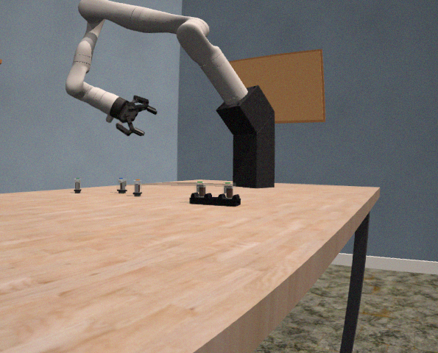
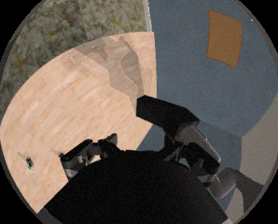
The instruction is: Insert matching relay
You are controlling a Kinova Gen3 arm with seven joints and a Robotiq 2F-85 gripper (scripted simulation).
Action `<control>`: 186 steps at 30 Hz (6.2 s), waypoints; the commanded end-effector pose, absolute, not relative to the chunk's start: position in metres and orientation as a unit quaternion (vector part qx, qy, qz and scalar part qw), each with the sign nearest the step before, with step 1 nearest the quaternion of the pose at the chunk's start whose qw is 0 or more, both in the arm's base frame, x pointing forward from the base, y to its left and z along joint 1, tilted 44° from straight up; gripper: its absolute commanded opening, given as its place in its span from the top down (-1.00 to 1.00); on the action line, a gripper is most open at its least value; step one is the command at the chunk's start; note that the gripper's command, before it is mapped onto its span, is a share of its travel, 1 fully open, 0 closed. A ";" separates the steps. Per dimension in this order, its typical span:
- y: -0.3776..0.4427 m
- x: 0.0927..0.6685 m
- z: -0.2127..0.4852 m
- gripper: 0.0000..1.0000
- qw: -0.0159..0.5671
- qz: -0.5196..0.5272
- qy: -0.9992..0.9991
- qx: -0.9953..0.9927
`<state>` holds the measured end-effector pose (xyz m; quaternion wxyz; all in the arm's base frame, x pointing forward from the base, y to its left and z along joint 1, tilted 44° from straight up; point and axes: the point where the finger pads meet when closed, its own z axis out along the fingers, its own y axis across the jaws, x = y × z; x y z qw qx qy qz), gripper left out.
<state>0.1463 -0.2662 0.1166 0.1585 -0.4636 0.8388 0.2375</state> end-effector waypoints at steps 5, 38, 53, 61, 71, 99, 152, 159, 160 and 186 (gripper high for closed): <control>-0.265 0.151 0.117 -1.00 0.150 0.238 0.842 -0.459; -0.264 0.165 0.117 -1.00 0.126 0.240 0.855 -0.442; -0.262 0.175 0.118 -1.00 0.109 0.240 0.863 -0.430; -0.261 0.180 0.118 -1.00 0.101 0.239 0.868 -0.424; -0.260 0.185 0.118 -1.00 0.093 0.238 0.872 -0.418; -0.255 0.205 0.120 -1.00 0.061 0.232 0.888 -0.392; -0.243 0.238 0.123 -1.00 0.017 0.214 0.912 -0.350; -0.241 0.244 0.124 -1.00 0.010 0.210 0.916 -0.343; -0.241 0.244 0.124 -1.00 0.010 0.210 0.916 -0.343; -0.233 0.261 0.127 -1.00 -0.009 0.196 0.927 -0.321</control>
